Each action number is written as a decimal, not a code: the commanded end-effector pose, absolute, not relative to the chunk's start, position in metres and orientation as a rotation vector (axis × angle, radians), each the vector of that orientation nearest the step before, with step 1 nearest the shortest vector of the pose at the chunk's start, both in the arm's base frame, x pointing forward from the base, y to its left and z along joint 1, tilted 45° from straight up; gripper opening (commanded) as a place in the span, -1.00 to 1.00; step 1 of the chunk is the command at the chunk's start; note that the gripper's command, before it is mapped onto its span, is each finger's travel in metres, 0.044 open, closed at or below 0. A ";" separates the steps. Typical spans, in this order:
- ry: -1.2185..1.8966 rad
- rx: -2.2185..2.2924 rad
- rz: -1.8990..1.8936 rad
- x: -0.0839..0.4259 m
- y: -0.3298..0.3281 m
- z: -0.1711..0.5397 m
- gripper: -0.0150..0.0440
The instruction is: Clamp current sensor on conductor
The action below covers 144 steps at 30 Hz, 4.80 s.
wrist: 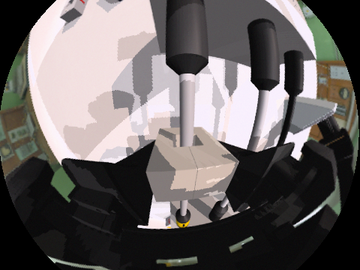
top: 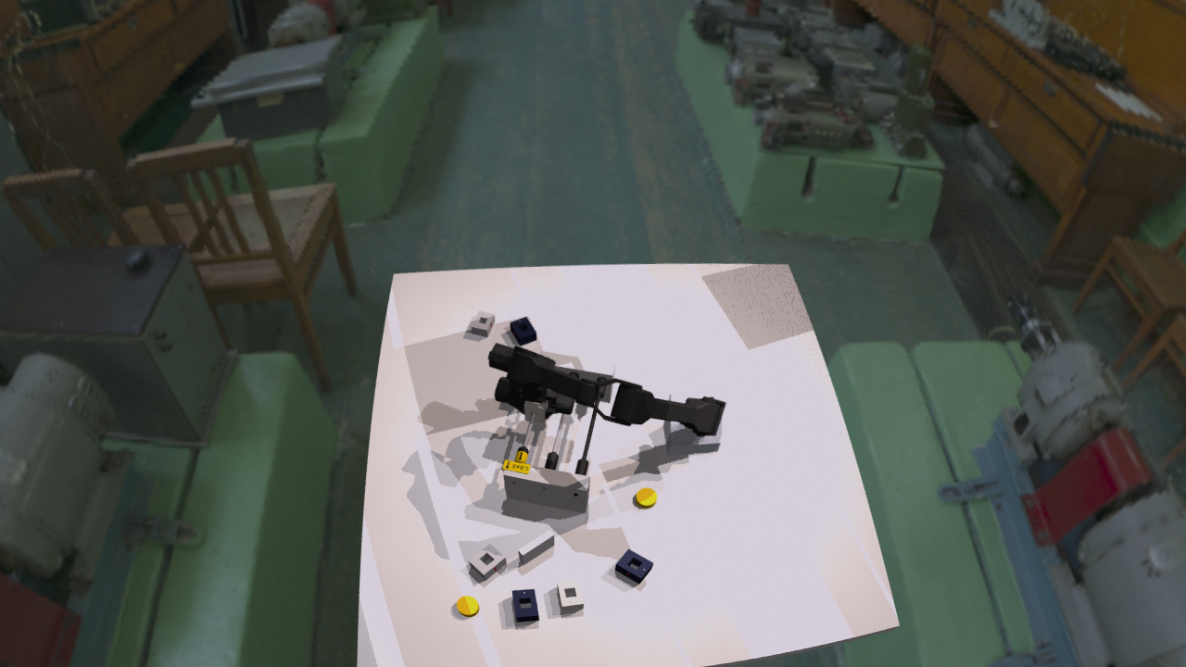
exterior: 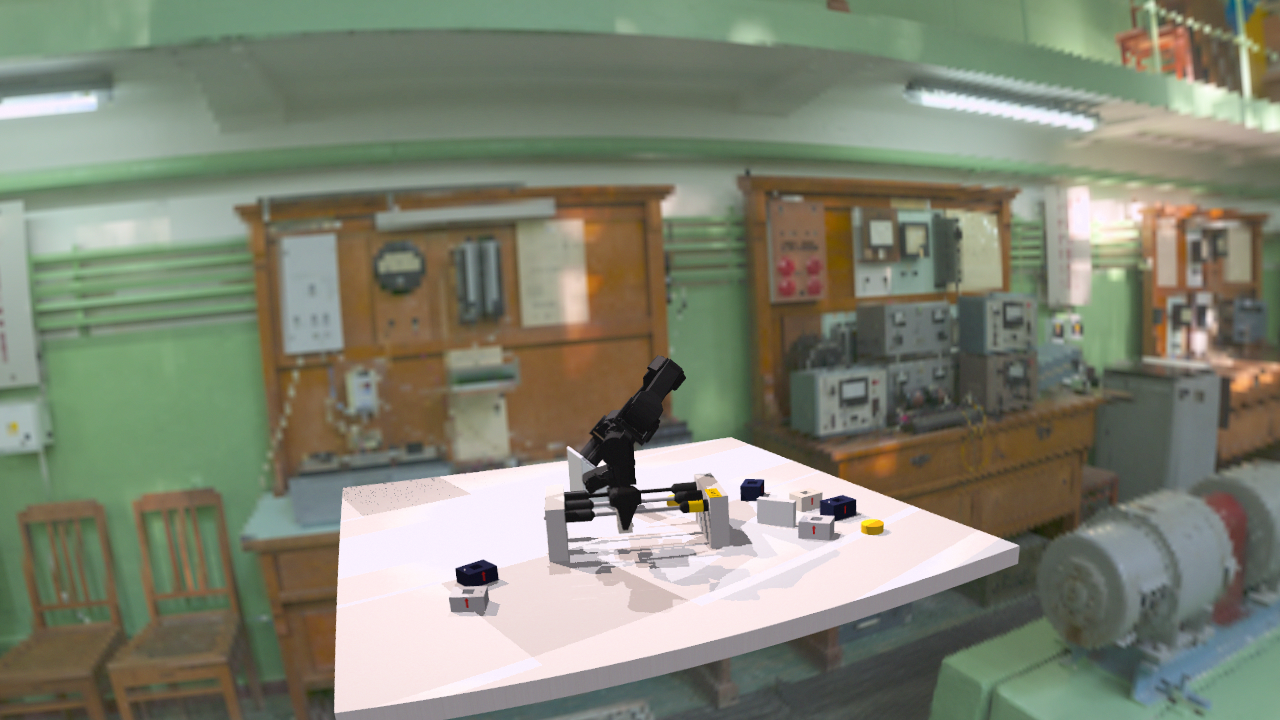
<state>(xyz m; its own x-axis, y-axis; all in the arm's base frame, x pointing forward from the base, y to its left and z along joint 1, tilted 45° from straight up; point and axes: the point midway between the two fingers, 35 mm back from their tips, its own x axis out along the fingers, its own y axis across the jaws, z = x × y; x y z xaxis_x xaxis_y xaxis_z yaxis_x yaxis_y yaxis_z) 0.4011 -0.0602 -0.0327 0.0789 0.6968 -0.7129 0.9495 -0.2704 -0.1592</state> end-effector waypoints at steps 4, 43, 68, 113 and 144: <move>1.634 2.017 -1.009 0.401 -0.060 -0.033 -0.40; 1.634 2.017 -1.009 0.401 -0.060 -0.033 0.40; 1.391 2.137 -0.933 0.375 -0.116 0.030 1.00; 1.324 2.161 -0.916 0.365 -0.128 0.045 1.00; 0.851 1.125 -0.825 0.345 -0.046 0.143 1.00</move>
